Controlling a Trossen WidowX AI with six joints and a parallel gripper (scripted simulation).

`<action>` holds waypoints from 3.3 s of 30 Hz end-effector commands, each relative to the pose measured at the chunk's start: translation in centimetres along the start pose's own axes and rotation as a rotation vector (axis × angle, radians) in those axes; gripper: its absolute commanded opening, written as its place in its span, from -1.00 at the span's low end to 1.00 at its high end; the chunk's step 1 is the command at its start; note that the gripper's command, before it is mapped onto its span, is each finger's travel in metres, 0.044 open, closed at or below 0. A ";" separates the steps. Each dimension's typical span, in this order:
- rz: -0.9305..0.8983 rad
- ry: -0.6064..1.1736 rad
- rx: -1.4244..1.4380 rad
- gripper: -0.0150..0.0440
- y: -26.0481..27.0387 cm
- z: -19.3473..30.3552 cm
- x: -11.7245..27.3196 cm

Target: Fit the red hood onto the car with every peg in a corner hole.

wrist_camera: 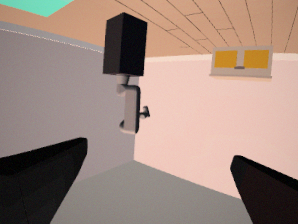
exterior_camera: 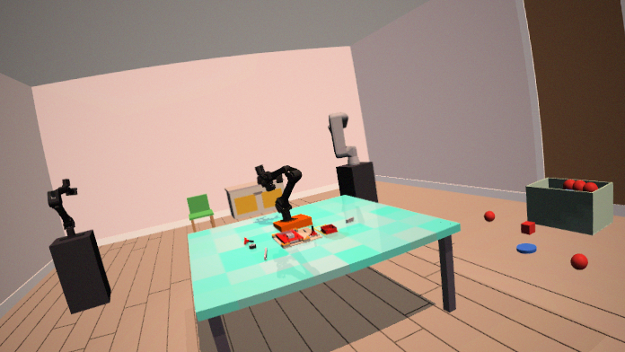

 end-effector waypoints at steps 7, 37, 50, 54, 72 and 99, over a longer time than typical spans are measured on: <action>0.080 -0.046 -0.101 1.00 -1.2 -0.6 0.4; 0.687 -0.735 -0.559 1.00 -8.2 -7.6 15.8; 0.834 -1.098 -0.593 1.00 -6.4 -8.9 23.7; 0.856 -1.210 -0.622 1.00 -5.4 -8.9 25.7; 0.812 -1.747 -0.607 1.00 1.8 -9.9 34.6; 0.348 -2.453 -0.169 1.00 21.9 -9.0 40.1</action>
Point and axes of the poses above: the point midway between the two fingers, 35 mm back from their tips, its own x axis back along the fingers, its own y axis across the jaws, z = x × y, the point moved 8 cm from there along x, back along the fingers, and after that the axes turned 11 degrees about -x, right-handed, at the moved point
